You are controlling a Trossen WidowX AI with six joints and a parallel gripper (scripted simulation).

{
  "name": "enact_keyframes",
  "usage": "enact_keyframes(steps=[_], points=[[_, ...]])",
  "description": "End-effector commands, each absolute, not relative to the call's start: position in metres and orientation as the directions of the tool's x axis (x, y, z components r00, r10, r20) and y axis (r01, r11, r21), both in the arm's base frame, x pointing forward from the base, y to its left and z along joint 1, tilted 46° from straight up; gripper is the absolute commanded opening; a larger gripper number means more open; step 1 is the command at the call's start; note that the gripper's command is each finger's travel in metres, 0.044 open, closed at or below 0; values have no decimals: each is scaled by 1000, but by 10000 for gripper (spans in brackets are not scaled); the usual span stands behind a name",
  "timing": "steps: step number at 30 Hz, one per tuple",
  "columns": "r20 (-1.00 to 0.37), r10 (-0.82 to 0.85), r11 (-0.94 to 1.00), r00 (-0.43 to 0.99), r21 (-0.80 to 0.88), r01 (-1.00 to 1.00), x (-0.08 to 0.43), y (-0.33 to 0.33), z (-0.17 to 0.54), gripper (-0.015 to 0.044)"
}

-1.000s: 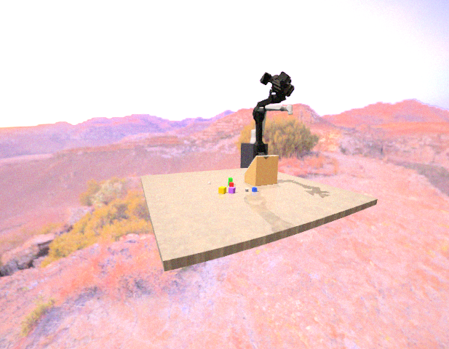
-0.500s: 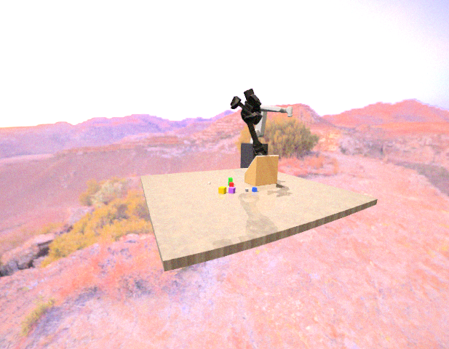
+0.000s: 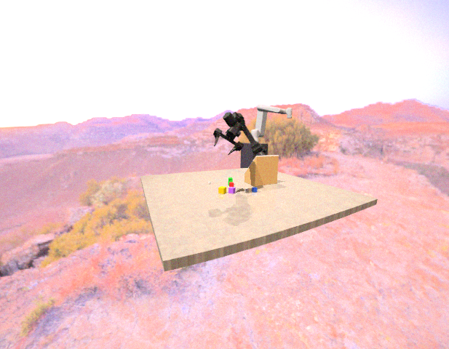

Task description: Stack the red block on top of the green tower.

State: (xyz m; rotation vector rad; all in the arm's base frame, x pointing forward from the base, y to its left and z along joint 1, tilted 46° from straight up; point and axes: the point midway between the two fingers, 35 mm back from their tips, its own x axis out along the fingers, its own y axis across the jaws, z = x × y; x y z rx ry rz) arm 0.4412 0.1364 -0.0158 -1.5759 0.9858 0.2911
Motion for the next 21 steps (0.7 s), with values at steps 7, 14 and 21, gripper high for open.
enact_keyframes(steps=[7, 14, 21], points=[[-719, -643, 159, 264, -463, -872, 363, -9, -27, 440], [-712, -702, 282, 3, -283, -917, 288, -78, -26, 440], [-702, -707, 330, -89, -215, -919, 251, -98, -22, 440]])
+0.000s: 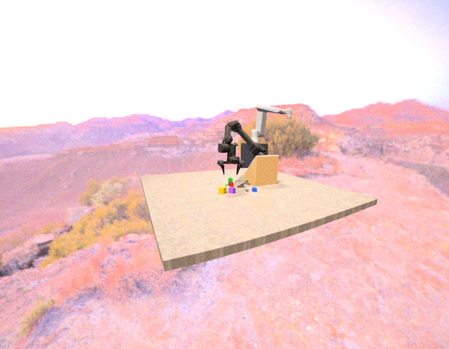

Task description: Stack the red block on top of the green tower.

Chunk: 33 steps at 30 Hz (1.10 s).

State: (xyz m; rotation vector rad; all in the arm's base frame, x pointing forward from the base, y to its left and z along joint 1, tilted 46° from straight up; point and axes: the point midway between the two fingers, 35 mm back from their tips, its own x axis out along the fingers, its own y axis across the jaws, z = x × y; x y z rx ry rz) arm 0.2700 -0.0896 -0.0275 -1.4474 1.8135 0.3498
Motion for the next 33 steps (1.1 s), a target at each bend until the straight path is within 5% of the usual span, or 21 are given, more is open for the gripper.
enact_keyframes(steps=[1, 33], points=[[-702, -707, 330, -89, -215, -919, 250, -98, -22, 440], [-700, -708, 329, -90, -215, -919, 247, -137, -57, 440]])
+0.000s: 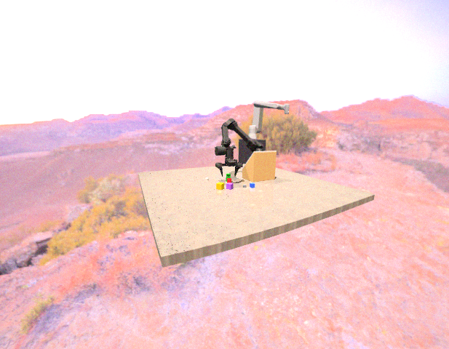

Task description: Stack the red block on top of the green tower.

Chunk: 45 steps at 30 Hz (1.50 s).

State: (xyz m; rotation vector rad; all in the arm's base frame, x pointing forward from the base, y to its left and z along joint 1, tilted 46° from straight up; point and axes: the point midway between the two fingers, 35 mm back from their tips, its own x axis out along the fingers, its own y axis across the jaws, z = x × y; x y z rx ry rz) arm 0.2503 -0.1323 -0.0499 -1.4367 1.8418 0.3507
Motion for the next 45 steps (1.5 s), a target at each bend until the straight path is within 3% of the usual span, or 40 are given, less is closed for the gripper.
enact_keyframes(steps=[1, 35, 45], points=[[-700, -708, 329, -90, -215, -919, 247, -138, -58, 440], [-699, -709, 329, -91, -214, -920, 244, -154, -72, 440], [-699, -709, 329, -91, -214, -920, 244, -154, -72, 177]])
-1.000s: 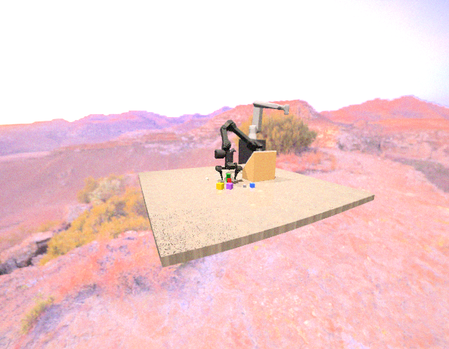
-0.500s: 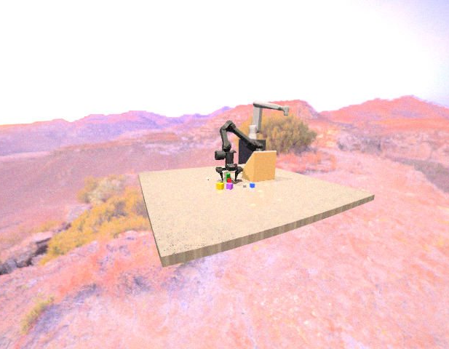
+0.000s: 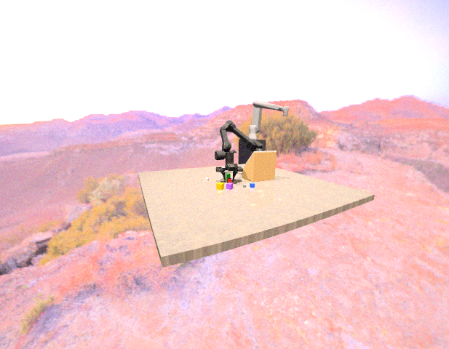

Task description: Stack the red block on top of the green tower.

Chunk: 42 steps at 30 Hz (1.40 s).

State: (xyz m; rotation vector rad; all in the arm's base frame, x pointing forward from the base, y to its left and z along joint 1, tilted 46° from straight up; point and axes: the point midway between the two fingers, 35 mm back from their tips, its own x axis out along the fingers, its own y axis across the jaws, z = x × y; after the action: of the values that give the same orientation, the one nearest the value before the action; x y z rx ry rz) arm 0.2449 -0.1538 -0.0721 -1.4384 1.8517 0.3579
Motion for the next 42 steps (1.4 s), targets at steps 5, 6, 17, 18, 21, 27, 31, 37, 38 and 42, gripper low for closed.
enact_keyframes(steps=[5, 6, 17, 18, 21, 27, 31, 37, 38, 42], points=[[-699, -709, 329, -91, -214, -920, 244, -154, -72, 85], [-699, -709, 329, -91, -214, -920, 244, -154, -72, 79], [-700, -708, 329, -90, -215, -920, 246, -143, -62, 0], [-700, -708, 329, -90, -215, -919, 247, -140, -59, 0], [-701, -708, 329, -90, -215, -919, 248, -131, -50, 0], [-701, -707, 330, -89, -215, -919, 251, -111, -30, 0], [-702, -707, 330, -89, -215, -919, 253, -98, -18, 0], [-703, -706, 330, -89, -215, -919, 255, -80, 0, 0], [-703, -706, 330, -89, -215, -919, 256, -77, 3, 0], [-703, -705, 330, -89, -215, -919, 257, -70, 9, 0]])
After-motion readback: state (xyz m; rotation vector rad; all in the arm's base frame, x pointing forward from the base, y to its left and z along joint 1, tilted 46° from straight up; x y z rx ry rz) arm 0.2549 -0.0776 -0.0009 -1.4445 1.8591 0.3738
